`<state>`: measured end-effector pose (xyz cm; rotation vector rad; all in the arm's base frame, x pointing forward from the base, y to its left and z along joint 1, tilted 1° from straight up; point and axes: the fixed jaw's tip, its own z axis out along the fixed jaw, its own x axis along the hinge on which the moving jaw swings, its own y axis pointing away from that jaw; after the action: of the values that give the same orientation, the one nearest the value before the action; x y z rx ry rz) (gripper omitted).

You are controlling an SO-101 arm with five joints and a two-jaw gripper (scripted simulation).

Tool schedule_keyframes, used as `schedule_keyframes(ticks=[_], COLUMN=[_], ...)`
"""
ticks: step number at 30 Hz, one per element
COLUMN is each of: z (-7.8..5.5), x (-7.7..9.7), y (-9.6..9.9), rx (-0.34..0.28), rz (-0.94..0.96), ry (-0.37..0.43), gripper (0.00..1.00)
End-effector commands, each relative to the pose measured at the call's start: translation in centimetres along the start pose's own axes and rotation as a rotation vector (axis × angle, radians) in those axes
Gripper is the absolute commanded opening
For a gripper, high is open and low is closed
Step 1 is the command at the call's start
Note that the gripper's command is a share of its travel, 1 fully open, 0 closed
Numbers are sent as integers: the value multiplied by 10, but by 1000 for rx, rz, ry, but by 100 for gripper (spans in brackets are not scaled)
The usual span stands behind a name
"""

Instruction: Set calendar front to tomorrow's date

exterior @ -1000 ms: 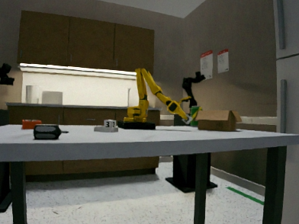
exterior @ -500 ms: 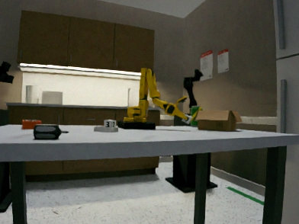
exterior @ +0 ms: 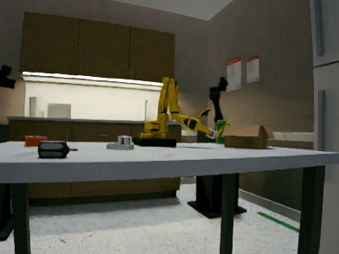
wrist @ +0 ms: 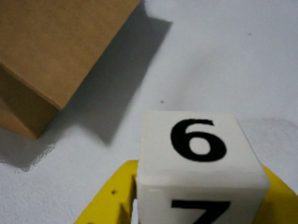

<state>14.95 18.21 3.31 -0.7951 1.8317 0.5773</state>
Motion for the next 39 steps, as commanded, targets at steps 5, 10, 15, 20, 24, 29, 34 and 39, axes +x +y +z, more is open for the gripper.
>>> schedule_keyframes(ticks=[5,10,15,20,24,29,34,39], z=[-2,-2,-3,-3,-3,-3,-3,-1], x=[5,5,4,4,4,4,4,7], y=[-2,-2,-5,-5,-5,-5,-5,-5], rx=[6,6,18,18,18,18,18,18], rz=[-5,-5,-17,-17,-17,-17,-17,-17], ry=[17,17,10,10,10,10,10,10], gripper=[0,0,0,0,0,0,0,0])
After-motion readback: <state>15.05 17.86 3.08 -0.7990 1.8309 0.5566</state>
